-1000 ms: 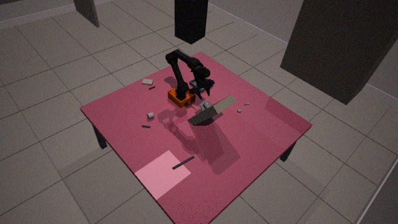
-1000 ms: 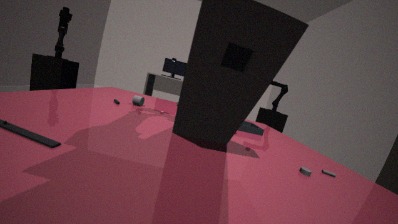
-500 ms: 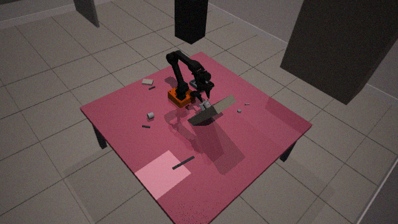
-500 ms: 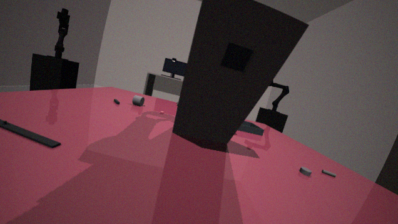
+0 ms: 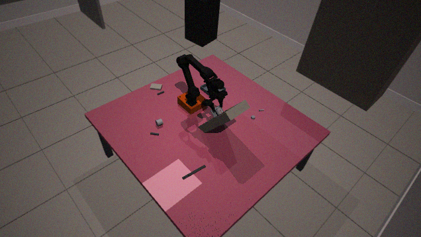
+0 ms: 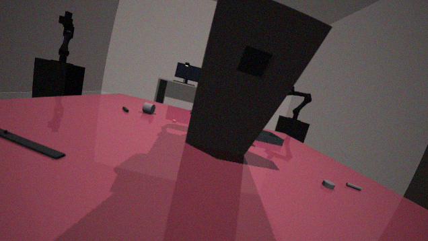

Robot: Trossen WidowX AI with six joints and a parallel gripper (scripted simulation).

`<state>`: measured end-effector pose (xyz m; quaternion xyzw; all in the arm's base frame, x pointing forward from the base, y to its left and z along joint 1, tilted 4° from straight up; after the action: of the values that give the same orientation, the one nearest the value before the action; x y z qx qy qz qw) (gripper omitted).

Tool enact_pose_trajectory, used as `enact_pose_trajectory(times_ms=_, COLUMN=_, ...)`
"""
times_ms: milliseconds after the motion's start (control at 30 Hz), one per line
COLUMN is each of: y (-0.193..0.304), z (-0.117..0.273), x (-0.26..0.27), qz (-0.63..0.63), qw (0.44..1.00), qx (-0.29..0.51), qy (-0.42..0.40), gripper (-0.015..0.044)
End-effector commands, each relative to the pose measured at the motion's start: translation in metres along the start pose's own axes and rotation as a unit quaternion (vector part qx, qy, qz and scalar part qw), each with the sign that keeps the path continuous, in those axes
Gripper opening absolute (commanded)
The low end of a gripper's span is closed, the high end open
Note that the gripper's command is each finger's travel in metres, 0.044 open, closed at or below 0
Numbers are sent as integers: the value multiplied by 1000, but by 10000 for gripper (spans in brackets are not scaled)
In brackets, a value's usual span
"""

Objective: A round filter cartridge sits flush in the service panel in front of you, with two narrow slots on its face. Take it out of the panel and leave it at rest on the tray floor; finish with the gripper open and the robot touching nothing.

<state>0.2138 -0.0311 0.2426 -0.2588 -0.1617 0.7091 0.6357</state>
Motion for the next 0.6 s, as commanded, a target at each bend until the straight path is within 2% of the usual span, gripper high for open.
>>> enact_pose_trajectory(times_ms=0, y=1, z=-8, x=1, qz=2, qw=1000, qx=0, qy=-2, gripper=305)
enact_pose_trajectory(times_ms=100, y=1, z=-10, x=1, qz=2, qw=1000, qx=0, qy=-2, gripper=305)
enact_pose_trajectory(times_ms=167, y=1, z=-6, x=0, qz=0, qw=1000, qx=0, qy=0, gripper=252)
enact_pose_trajectory(times_ms=500, y=1, z=-6, x=0, qz=0, qw=1000, qx=0, qy=0, gripper=186)
enact_pose_trajectory(times_ms=567, y=1, z=-6, x=0, qz=0, qw=1000, qx=0, qy=0, gripper=133)
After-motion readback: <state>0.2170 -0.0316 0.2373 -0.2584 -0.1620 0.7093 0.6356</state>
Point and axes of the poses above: the point midway between the two fingers, 35 mm back from their tips, its own z axis back along the fingers, its own x axis across the jaws, y = z × x, the point moved 6 cm from there along z, back along the fingers, and after that the axes turned 15 degrees about z, right-handed, at the moved point
